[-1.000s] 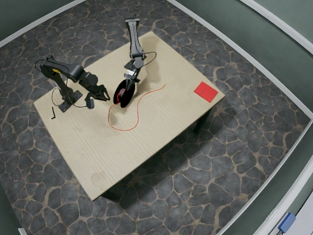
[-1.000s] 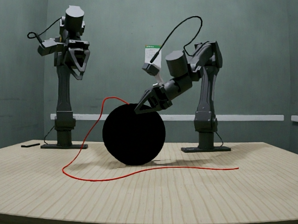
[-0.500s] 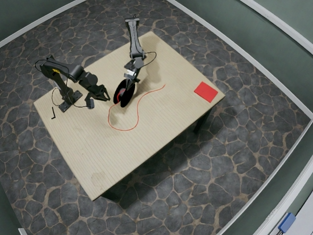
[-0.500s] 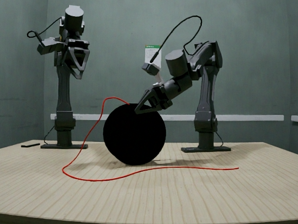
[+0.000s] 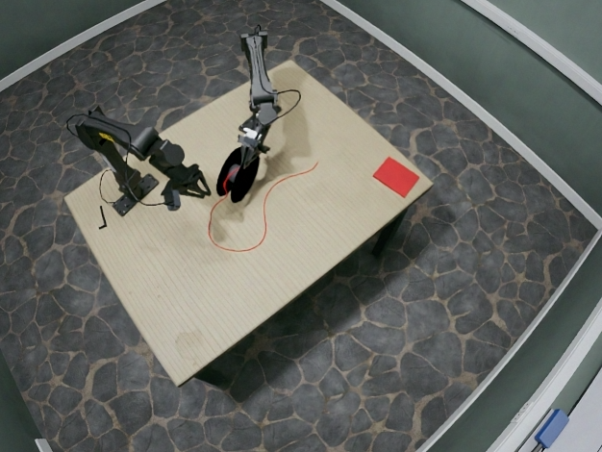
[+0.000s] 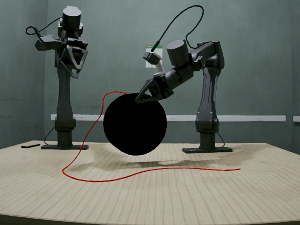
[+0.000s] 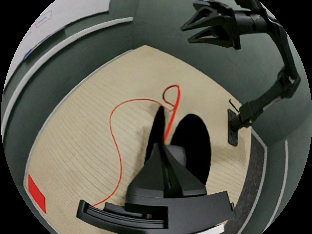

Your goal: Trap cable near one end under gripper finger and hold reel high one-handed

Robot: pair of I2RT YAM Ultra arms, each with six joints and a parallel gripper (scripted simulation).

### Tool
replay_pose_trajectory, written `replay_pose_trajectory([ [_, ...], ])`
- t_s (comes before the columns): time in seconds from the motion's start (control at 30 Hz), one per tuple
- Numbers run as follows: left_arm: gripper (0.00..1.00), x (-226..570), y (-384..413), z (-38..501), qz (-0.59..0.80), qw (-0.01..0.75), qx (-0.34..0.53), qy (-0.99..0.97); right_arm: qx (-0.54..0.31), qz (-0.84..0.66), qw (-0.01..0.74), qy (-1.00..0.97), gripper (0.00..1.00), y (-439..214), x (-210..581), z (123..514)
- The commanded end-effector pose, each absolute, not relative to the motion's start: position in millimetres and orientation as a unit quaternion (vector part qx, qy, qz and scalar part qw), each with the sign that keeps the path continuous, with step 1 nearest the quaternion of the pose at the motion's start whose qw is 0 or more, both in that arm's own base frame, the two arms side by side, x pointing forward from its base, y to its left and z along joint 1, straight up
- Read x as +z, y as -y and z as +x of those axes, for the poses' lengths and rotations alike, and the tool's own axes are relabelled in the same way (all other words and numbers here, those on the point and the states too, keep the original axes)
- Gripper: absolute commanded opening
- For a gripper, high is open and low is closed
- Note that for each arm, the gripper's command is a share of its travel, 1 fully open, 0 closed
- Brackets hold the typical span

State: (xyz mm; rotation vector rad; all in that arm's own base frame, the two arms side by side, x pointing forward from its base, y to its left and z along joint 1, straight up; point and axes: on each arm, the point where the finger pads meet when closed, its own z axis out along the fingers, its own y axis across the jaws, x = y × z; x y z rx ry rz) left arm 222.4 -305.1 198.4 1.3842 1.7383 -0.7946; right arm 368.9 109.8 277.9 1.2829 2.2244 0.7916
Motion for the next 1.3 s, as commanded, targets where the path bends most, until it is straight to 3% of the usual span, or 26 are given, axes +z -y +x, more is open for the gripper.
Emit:
replay_pose_trajectory([
  [0.0, 0.0, 228, 304, 224, 0.541, 0.402, -0.315, -0.669, 0.294, 0.439, 0.262, -0.807, 0.3, -103, 290, 372],
  [0.57, 0.0, 267, 304, 223, 0.541, 0.398, -0.315, -0.671, 0.283, 0.318, 0.385, -0.819, 0.3, -82, 316, 387],
  [1.27, 0.0, 284, 308, 228, 0.541, 0.406, -0.315, -0.666, 0.177, 0.147, 0.573, -0.786, 0.3, -39, 360, 394],
])
